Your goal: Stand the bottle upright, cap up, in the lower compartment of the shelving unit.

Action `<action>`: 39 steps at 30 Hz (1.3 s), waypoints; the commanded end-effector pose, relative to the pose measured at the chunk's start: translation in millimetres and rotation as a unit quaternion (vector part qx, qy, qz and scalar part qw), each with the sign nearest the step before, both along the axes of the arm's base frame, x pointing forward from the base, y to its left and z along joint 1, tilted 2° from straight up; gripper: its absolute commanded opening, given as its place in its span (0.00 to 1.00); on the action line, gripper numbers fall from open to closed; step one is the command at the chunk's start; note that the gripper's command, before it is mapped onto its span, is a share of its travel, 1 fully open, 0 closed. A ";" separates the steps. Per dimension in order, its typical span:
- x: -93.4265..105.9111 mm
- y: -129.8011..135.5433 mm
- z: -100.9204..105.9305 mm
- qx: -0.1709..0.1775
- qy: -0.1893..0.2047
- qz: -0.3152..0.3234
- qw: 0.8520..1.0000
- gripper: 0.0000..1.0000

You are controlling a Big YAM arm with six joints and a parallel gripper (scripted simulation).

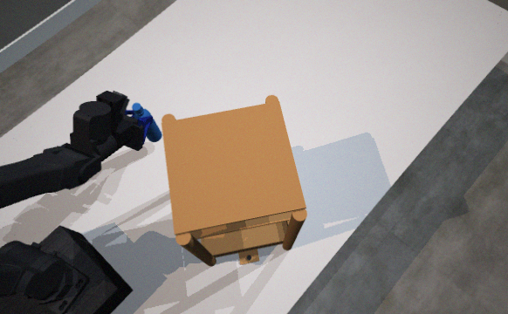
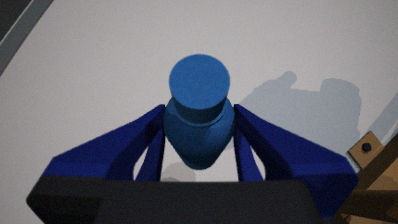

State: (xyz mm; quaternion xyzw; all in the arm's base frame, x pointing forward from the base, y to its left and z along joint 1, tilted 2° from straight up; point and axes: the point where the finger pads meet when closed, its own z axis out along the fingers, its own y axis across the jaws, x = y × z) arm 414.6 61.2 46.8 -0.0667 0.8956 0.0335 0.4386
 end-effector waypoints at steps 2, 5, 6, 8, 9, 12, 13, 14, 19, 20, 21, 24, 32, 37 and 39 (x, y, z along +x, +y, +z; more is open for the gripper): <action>3.1 -1.2 23.3 0.003 -0.016 -0.004 1.000 0.26; -9.1 -3.0 26.4 0.003 -0.014 -0.004 1.000 0.26; -12.6 -3.5 27.5 0.003 -0.013 -0.004 1.000 0.26; -18.9 -4.3 29.6 0.003 -0.012 -0.004 1.000 0.26; -21.6 -4.7 30.5 0.002 -0.012 -0.004 1.000 0.26; -24.3 -5.1 37.2 0.003 -0.015 -0.004 1.000 0.26; -23.2 -4.9 41.0 0.003 -0.018 -0.004 1.000 0.26; -22.4 -4.8 44.2 0.004 -0.021 -0.003 1.000 0.26; -23.6 -5.0 47.5 0.004 -0.023 -0.003 1.000 0.26; -24.9 -5.2 46.9 0.004 -0.022 -0.003 1.000 0.26; -26.2 -5.3 46.1 0.004 -0.021 -0.003 1.000 0.26; -29.4 -5.8 43.0 0.003 -0.017 -0.003 1.000 0.26; -26.0 -5.3 47.0 0.004 -0.022 -0.003 1.000 0.26; -24.0 -5.0 49.4 0.004 -0.024 -0.003 1.000 0.26; -23.1 -4.9 50.4 0.005 -0.025 -0.003 1.000 0.26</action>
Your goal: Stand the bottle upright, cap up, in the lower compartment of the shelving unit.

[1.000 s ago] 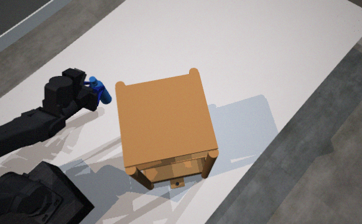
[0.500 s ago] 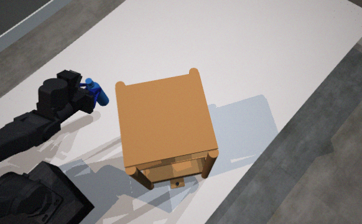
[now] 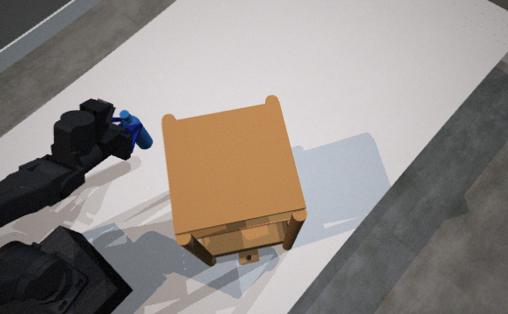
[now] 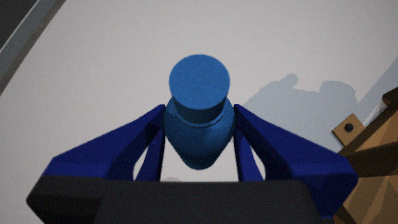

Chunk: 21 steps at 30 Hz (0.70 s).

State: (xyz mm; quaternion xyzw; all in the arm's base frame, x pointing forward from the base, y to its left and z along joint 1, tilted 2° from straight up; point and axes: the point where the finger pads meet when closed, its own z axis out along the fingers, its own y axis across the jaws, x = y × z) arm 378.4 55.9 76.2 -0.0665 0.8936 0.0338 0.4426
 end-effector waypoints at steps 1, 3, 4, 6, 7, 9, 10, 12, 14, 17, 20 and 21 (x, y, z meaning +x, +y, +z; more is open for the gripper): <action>13.4 0.5 21.4 0.004 -0.021 -0.003 1.000 0.26; 13.9 0.6 22.0 0.004 -0.022 -0.003 1.000 0.26; 14.1 0.6 22.3 0.004 -0.022 -0.003 1.000 0.26; 14.5 0.7 22.7 0.004 -0.023 -0.003 1.000 0.26; 14.5 0.7 22.7 0.004 -0.023 -0.003 1.000 0.26; 11.8 0.3 20.3 0.004 -0.021 -0.003 1.000 0.26; 9.1 0.0 17.9 0.004 -0.019 -0.003 1.000 0.26; 9.1 0.0 17.9 0.004 -0.019 -0.003 1.000 0.26; 4.6 -0.5 14.1 0.003 -0.016 -0.003 1.000 0.26; 1.1 -0.9 11.0 0.003 -0.014 -0.003 1.000 0.26; 3.4 -0.5 13.6 0.004 -0.018 -0.003 1.000 0.26; 5.7 -0.1 16.4 0.004 -0.021 -0.003 1.000 0.26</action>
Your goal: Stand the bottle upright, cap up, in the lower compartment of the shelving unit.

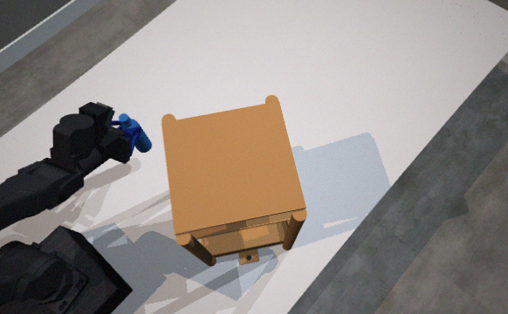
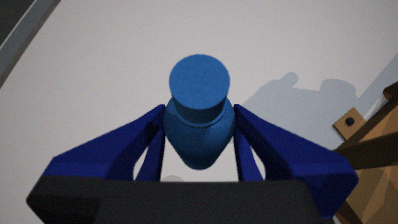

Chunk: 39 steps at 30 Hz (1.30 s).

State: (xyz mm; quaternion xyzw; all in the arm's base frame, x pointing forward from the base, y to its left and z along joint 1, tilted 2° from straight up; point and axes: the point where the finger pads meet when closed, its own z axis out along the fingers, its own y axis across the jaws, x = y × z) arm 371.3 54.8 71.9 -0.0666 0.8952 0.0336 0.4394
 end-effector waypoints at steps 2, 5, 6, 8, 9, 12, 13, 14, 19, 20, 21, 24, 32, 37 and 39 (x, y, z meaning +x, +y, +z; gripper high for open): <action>16.5 1.5 25.2 0.005 -0.029 -0.003 1.000 0.26; 20.2 2.1 29.7 0.006 -0.034 -0.003 0.999 0.26; 21.0 2.2 30.7 0.006 -0.035 -0.003 0.999 0.26; 21.0 2.2 30.7 0.006 -0.035 -0.003 0.999 0.26; 21.8 2.4 31.5 0.006 -0.036 -0.003 0.999 0.26; 23.3 2.6 32.9 0.007 -0.037 -0.003 0.999 0.26; 23.7 2.7 33.2 0.007 -0.038 -0.003 0.999 0.26; 24.0 2.7 33.5 0.007 -0.038 -0.003 0.999 0.26; 25.0 2.9 34.2 0.007 -0.038 -0.003 0.999 0.26; 25.1 2.9 34.2 0.007 -0.039 -0.003 0.999 0.26; 25.2 2.9 34.3 0.007 -0.039 -0.003 0.999 0.26; 25.4 2.9 34.4 0.007 -0.039 -0.003 0.999 0.26; 15.3 -6.1 27.0 0.006 -0.030 -0.022 0.999 0.26; -10.0 -34.3 14.4 0.003 -0.018 -0.088 0.996 0.26; -19.8 -46.8 11.2 0.001 -0.016 -0.118 0.993 0.26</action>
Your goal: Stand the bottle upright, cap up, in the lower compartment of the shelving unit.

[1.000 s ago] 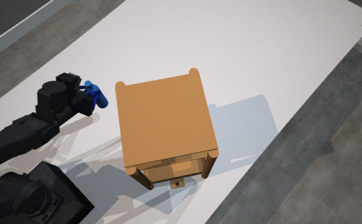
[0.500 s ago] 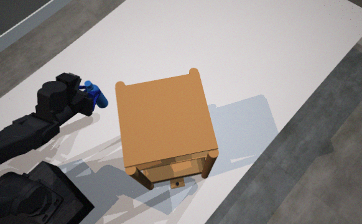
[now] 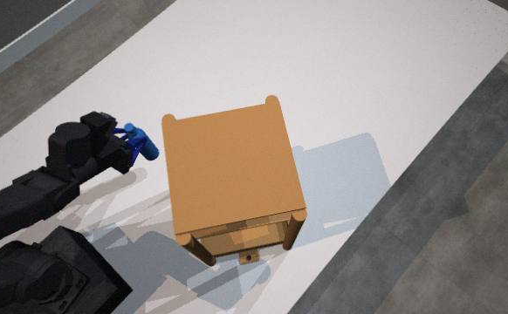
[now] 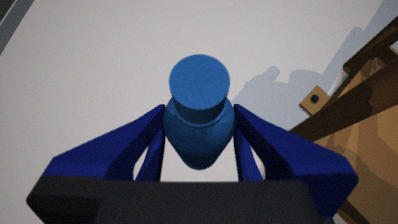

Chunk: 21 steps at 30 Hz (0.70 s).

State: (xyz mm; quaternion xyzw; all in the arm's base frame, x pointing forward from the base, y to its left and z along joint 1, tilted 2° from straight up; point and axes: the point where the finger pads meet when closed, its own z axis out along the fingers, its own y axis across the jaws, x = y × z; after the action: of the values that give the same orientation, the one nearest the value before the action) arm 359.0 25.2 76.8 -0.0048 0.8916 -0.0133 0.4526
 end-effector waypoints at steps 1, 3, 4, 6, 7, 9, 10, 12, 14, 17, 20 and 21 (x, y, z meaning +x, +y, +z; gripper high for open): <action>-11.8 -22.9 4.9 0.015 -0.002 -0.056 0.998 0.26; -11.8 -22.9 4.9 0.015 -0.002 -0.056 0.998 0.26; -14.6 -27.8 5.1 0.015 -0.003 -0.068 0.998 0.26; -16.1 -35.1 8.4 0.015 -0.007 -0.086 0.996 0.26; -16.1 -37.2 10.2 0.016 -0.009 -0.092 0.996 0.26; -15.4 -39.0 12.4 0.016 -0.011 -0.097 0.995 0.26; -14.9 -39.1 13.0 0.016 -0.012 -0.097 0.995 0.26; -14.1 -39.1 14.1 0.016 -0.013 -0.097 0.995 0.26; -13.6 -39.1 14.0 0.016 -0.012 -0.097 0.995 0.26; -12.9 -39.0 13.8 0.016 -0.012 -0.097 0.995 0.26; -12.6 -39.0 13.9 0.016 -0.012 -0.096 0.995 0.26; -12.3 -39.0 14.1 0.015 -0.012 -0.096 0.995 0.26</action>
State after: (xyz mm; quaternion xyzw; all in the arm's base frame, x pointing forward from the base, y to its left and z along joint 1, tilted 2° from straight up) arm 332.5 -9.1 72.4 0.0756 0.8915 -0.0420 0.4446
